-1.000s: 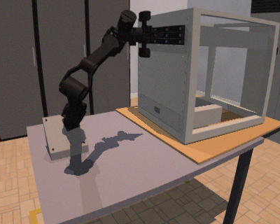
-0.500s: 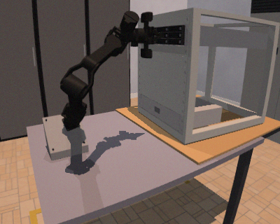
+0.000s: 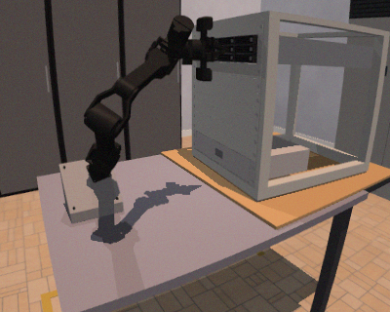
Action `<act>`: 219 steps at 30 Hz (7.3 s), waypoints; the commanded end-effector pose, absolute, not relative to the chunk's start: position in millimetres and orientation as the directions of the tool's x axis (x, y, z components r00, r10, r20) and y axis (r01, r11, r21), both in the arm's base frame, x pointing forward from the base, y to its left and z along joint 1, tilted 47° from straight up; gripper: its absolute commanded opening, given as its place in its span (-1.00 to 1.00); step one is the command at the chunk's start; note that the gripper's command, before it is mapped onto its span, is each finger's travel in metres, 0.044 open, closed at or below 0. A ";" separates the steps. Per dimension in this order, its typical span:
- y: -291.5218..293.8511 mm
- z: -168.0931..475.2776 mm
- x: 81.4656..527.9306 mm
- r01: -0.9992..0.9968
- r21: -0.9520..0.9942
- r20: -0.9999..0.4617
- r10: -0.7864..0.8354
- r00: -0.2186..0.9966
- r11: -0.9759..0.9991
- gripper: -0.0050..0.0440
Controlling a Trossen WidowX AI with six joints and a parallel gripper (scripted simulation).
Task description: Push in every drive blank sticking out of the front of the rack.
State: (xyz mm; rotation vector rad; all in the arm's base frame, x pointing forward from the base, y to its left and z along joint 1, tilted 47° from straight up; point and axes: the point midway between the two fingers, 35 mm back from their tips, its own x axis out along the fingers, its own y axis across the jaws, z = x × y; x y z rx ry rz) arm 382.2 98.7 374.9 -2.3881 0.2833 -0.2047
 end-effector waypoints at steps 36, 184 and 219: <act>103.3 378.1 372.2 -0.039 -0.910 0.076 -0.258 0.963 -0.413 -1.00; 118.8 375.7 309.3 0.136 0.682 0.080 -0.258 0.963 0.718 -1.00; 98.1 382.5 389.8 0.136 0.682 0.079 -0.258 0.963 0.718 -1.00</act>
